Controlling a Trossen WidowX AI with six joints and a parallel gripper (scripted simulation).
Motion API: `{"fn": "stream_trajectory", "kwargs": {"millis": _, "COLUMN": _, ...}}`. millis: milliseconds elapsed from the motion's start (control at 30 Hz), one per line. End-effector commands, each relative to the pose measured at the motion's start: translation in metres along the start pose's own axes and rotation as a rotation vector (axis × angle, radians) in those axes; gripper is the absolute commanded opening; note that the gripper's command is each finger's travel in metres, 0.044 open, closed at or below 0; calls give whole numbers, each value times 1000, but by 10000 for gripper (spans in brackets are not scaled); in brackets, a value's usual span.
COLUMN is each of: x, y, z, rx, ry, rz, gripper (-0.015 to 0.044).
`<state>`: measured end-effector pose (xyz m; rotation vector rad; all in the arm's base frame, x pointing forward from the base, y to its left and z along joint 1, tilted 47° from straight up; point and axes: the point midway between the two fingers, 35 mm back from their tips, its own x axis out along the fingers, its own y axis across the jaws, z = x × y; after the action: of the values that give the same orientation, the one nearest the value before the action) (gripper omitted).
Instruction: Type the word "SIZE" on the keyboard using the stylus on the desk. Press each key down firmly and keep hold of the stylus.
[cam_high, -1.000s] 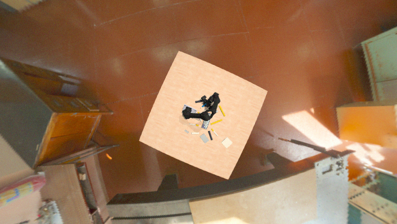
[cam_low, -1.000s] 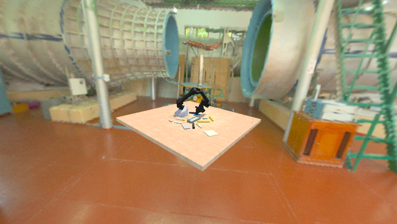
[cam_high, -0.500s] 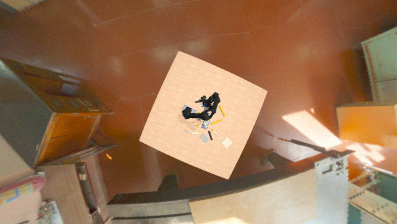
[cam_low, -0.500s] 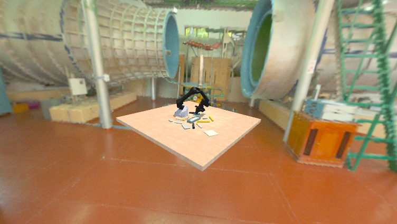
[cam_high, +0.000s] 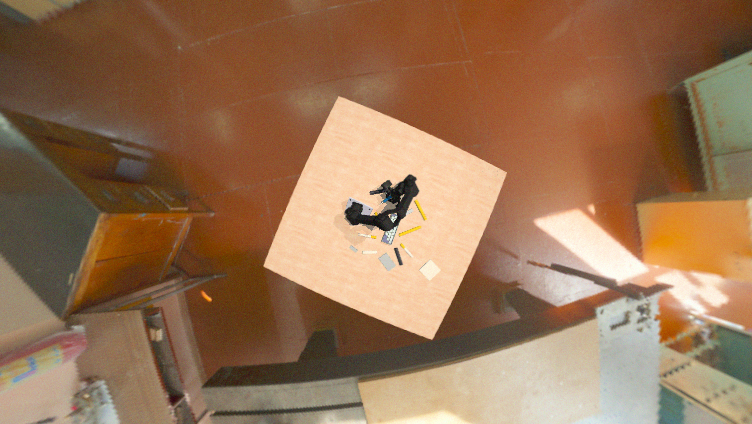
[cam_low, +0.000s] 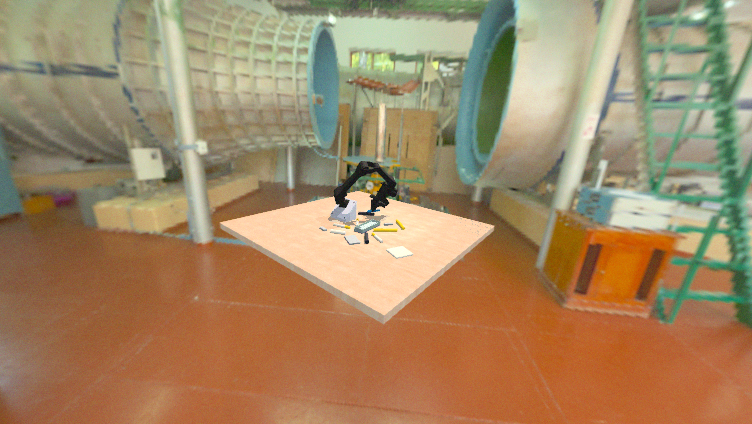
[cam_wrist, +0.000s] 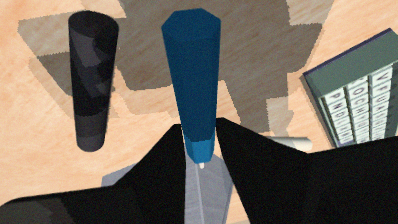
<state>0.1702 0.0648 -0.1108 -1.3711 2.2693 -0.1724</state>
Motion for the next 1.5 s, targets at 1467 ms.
{"fn": "stream_trajectory", "kwargs": {"millis": 1467, "x": -22, "y": -85, "z": -41, "rx": 63, "ry": -759, "rz": 408, "gripper": 0}}
